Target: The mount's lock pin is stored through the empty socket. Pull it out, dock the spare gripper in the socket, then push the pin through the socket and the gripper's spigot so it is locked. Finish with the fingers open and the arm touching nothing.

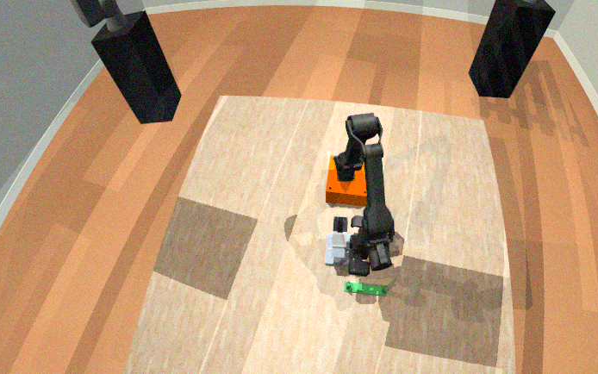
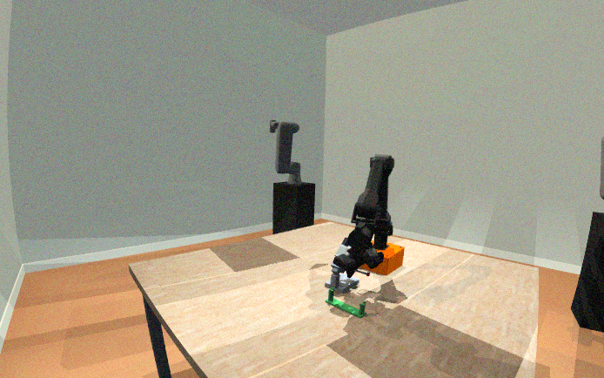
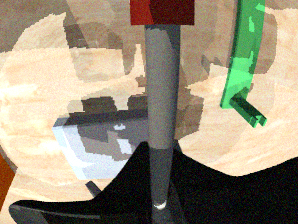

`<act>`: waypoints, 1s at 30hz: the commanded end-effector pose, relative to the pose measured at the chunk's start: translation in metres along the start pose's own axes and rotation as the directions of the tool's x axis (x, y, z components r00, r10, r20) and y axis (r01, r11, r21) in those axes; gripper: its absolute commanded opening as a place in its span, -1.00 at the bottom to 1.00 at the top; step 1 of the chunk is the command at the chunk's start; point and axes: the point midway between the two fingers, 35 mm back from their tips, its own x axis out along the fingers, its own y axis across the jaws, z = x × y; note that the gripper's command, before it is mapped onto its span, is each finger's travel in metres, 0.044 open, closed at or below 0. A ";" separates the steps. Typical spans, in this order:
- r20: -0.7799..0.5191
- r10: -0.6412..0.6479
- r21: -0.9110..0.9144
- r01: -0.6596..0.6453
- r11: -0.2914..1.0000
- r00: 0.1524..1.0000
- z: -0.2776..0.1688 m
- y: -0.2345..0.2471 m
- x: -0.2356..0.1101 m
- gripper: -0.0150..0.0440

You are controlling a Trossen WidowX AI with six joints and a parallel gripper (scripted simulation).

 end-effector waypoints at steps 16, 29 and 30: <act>0.001 0.000 -0.001 0.000 1.000 1.000 0.005 0.000 -0.011 0.19; -0.003 0.016 -0.018 -0.016 1.000 1.000 0.017 0.004 -0.034 0.19; -0.003 0.016 -0.020 -0.016 1.000 1.000 0.018 0.004 -0.036 0.19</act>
